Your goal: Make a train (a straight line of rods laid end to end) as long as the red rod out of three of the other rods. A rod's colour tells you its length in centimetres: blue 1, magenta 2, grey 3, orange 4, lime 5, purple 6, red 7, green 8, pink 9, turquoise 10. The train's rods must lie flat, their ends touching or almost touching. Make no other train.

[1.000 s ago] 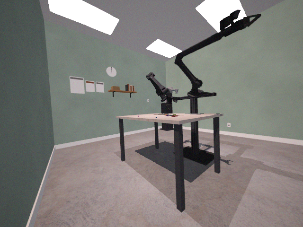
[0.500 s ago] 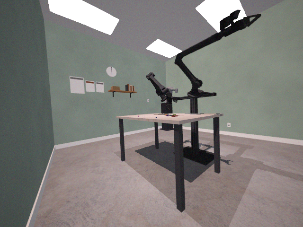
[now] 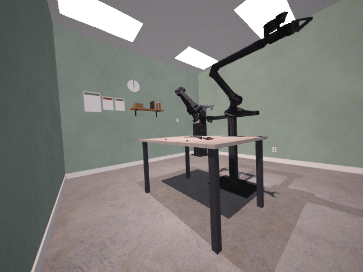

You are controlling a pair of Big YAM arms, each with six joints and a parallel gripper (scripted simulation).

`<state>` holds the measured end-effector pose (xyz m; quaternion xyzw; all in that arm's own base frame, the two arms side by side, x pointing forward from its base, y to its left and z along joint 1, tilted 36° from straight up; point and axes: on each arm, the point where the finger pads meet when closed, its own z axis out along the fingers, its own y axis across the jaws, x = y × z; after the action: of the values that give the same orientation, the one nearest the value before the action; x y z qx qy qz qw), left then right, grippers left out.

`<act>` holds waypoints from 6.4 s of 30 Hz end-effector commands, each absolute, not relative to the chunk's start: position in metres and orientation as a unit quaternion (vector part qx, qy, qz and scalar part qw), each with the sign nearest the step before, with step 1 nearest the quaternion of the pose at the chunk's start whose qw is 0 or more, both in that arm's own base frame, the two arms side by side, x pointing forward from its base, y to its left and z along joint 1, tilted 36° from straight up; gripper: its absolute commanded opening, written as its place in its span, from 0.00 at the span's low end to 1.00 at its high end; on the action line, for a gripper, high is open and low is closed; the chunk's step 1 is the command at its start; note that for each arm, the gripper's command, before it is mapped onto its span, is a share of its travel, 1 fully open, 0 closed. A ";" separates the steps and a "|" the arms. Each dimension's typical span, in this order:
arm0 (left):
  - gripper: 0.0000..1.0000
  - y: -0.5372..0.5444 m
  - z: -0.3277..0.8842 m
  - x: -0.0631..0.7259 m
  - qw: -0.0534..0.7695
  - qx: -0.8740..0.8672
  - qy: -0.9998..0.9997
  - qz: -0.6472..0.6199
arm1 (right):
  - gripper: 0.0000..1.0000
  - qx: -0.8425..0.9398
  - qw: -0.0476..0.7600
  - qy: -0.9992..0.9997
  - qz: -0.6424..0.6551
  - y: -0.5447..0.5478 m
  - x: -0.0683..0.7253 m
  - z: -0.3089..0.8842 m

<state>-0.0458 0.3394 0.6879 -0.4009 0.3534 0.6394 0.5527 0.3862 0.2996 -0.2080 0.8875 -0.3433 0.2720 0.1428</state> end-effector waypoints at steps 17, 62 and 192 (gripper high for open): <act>1.00 0.336 0.687 -0.050 0.550 -0.407 0.351 0.639 | 1.00 0.884 0.128 -0.353 0.278 0.311 0.393 -0.202; 1.00 0.336 0.687 -0.050 0.550 -0.407 0.351 0.639 | 1.00 0.638 0.005 -0.707 0.307 0.329 0.420 -0.213; 1.00 0.336 0.687 -0.050 0.550 -0.407 0.351 0.639 | 1.00 -0.360 -0.276 -0.881 0.136 0.383 0.477 -0.215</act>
<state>-0.0458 0.3394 0.6879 -0.4009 0.3534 0.6394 0.5527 0.4637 0.3870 -0.2079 0.3437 0.8879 -0.1354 0.2743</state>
